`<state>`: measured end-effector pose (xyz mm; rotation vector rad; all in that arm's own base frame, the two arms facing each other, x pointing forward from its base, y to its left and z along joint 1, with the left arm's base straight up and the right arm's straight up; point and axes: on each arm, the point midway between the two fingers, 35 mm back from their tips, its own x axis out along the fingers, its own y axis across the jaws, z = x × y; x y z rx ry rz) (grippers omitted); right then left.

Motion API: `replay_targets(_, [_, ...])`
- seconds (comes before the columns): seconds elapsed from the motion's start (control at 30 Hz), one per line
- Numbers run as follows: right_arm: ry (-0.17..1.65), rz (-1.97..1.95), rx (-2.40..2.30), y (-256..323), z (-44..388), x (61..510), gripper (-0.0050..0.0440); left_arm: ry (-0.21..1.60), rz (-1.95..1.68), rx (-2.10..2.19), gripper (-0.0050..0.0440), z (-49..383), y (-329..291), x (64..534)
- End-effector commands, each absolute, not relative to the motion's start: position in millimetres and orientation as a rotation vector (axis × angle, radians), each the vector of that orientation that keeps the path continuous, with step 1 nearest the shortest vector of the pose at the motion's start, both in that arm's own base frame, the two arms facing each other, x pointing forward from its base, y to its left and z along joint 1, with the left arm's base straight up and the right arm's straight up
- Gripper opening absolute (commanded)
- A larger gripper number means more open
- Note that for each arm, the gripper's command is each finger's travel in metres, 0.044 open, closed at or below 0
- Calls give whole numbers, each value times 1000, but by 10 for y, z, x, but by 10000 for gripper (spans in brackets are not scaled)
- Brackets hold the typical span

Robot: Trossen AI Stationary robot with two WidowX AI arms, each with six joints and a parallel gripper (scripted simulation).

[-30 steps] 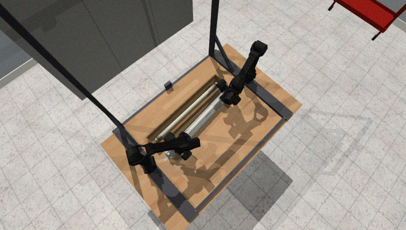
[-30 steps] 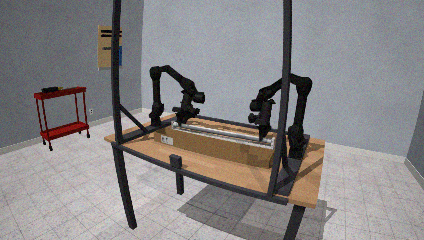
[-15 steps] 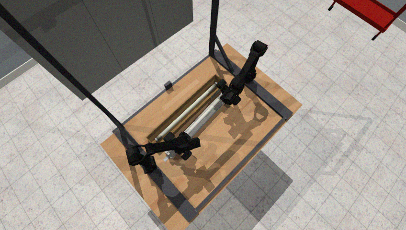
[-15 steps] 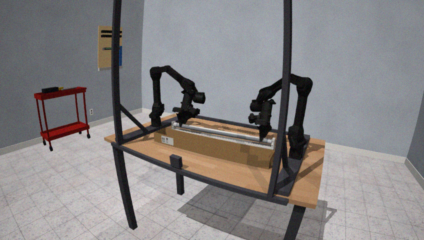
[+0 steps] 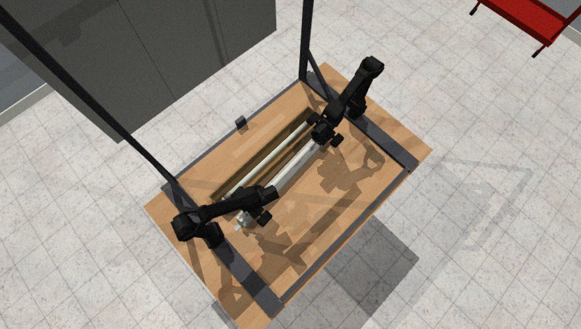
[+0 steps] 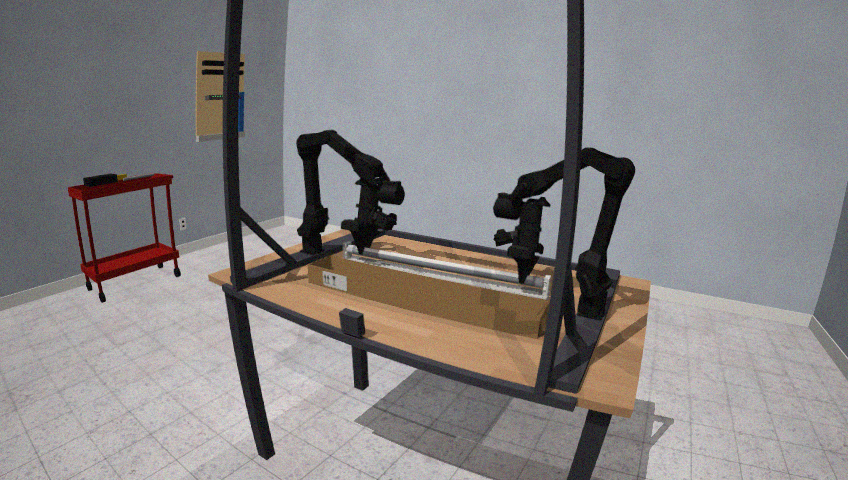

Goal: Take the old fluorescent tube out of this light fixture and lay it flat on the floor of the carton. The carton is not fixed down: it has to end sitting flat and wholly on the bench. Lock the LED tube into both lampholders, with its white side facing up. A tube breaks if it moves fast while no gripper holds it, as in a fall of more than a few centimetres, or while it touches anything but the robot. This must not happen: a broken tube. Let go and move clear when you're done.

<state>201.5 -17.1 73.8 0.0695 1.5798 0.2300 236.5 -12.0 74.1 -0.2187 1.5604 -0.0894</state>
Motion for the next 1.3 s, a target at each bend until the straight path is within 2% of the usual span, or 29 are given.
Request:
replay_targets(0.0, [1560, 165, 2, -155, 780, 2029, 79, 1545, -36, -164, 76, 793, -143, 2410])
replay_targets(0.73, [1518, -201, -354, -22, 769, 2009, 79, 1548, 341, 209, 76, 779, -285, 2427])
replay_targets(1.2, [1511, -228, -381, -11, 766, 2008, 79, 1546, 369, 237, 76, 775, -295, 2429])
replay_targets(1.27, [1511, -228, -381, -11, 766, 2008, 127, 1546, 369, 237, 124, 775, -295, 2429])
